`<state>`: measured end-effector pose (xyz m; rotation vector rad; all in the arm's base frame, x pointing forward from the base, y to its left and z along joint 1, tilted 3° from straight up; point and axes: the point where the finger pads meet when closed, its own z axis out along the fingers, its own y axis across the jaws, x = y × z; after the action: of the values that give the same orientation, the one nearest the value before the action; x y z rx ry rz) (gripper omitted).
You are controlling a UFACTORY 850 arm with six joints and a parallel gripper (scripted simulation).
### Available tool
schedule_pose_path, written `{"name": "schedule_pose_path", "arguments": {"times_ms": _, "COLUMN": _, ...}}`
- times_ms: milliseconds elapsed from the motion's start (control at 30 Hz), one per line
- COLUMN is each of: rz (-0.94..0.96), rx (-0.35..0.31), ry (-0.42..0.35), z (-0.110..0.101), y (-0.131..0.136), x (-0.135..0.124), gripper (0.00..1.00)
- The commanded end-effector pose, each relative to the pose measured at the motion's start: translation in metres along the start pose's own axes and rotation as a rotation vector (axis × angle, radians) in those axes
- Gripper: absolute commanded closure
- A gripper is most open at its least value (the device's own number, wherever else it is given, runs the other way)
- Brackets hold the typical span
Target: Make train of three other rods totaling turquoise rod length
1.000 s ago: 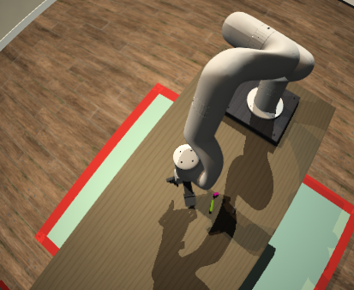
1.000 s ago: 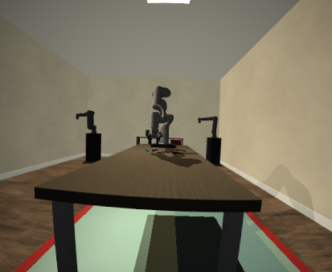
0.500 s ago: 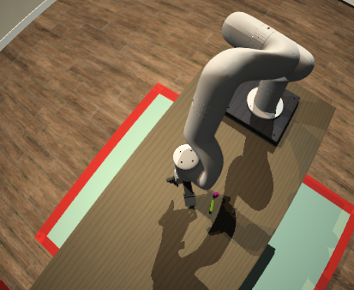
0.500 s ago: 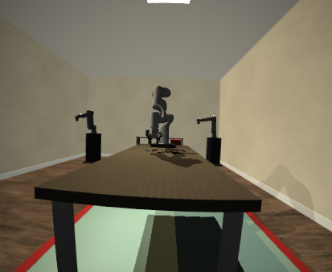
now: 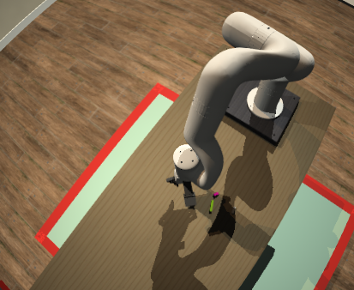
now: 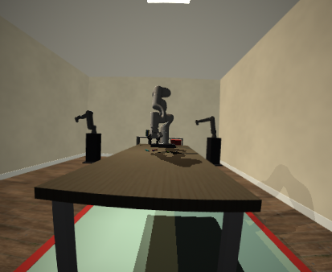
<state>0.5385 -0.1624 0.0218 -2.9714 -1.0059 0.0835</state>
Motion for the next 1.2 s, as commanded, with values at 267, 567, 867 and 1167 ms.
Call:
{"name": "schedule_pose_path", "arguments": {"times_ms": 267, "rz": 0.0, "rx": -0.002, "ry": 0.001, "z": -0.0009, "y": 0.0008, "x": 0.0006, "gripper": 0.0}}
{"name": "schedule_pose_path", "arguments": {"times_ms": 567, "rz": 0.0, "rx": -0.002, "ry": 0.001, "z": -0.0009, "y": 0.0008, "x": 0.0006, "gripper": 0.0}}
{"name": "schedule_pose_path", "arguments": {"times_ms": 867, "rz": 0.281, "rx": -0.001, "ry": 0.002, "z": -0.008, "y": 0.0005, "x": -0.0008, "gripper": 0.0}}
{"name": "schedule_pose_path", "arguments": {"times_ms": 1167, "rz": 0.334, "rx": -0.001, "ry": 0.002, "z": -0.0094, "y": 0.0004, "x": -0.0011, "gripper": 0.76}}
